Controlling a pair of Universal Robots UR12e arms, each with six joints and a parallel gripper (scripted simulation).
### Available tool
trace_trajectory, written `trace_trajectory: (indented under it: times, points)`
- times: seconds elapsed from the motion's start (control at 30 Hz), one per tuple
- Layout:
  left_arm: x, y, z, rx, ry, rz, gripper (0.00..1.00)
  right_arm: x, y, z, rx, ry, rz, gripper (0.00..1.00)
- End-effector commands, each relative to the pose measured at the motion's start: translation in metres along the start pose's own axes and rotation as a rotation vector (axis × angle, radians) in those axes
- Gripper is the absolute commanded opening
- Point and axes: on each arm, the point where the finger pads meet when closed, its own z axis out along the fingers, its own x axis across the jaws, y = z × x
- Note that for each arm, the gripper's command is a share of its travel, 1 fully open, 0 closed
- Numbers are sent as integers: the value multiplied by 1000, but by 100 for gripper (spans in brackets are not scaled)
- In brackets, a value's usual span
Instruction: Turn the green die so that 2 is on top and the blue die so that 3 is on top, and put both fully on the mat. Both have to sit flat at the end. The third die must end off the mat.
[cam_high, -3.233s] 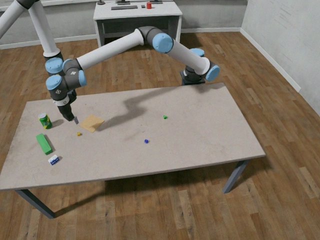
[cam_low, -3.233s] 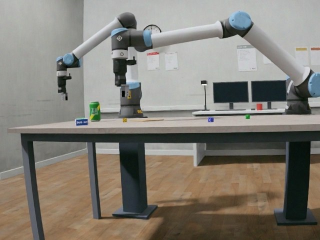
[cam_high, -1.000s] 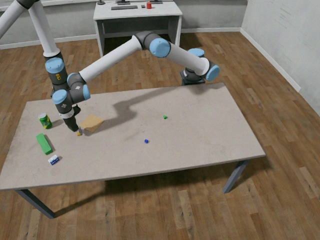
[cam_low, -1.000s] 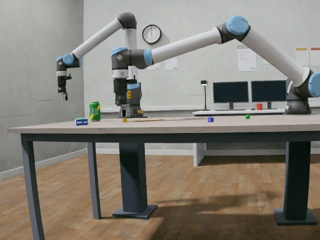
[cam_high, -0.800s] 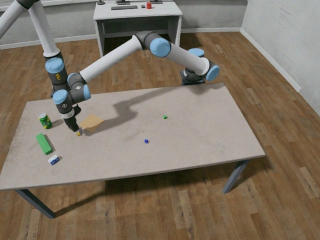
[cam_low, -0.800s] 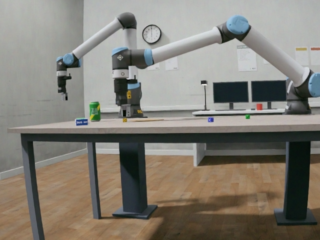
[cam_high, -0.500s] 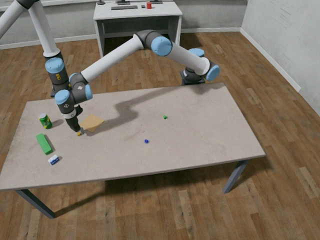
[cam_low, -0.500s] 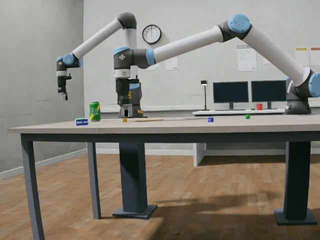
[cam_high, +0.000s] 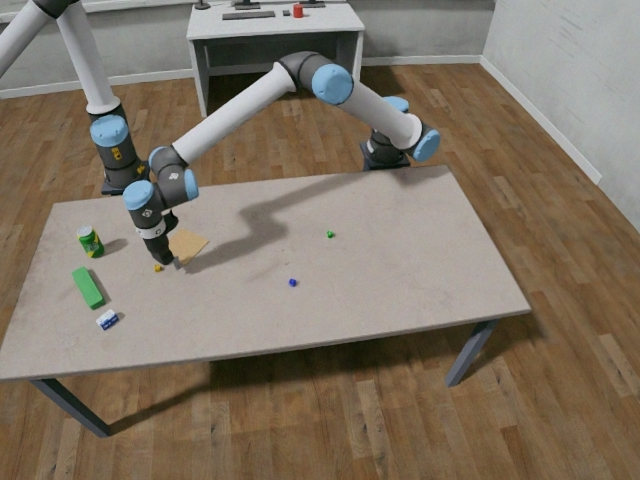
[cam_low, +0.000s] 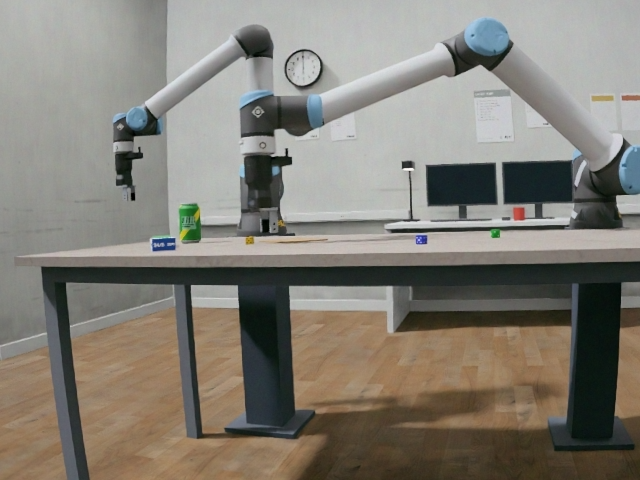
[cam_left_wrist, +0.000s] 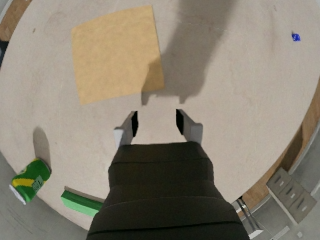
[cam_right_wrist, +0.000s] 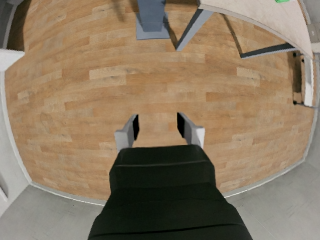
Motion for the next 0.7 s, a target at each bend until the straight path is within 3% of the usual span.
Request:
trace_trajectory:
  times: [0.0,0.23,0.3,0.67]
  points:
    - [13,-7,-2,-3,-1,0,100,0,1,-1,-2,0,0,100]
    - [52,-29,-2,-3,-1,0,100,0,1,-1,-2,0,0,100]
    - [52,-29,-2,-3,-1,0,100,0,1,-1,-2,0,0,100]
    - [132,-73,-2,-3,-1,0,100,0,1,-1,-2,0,0,100]
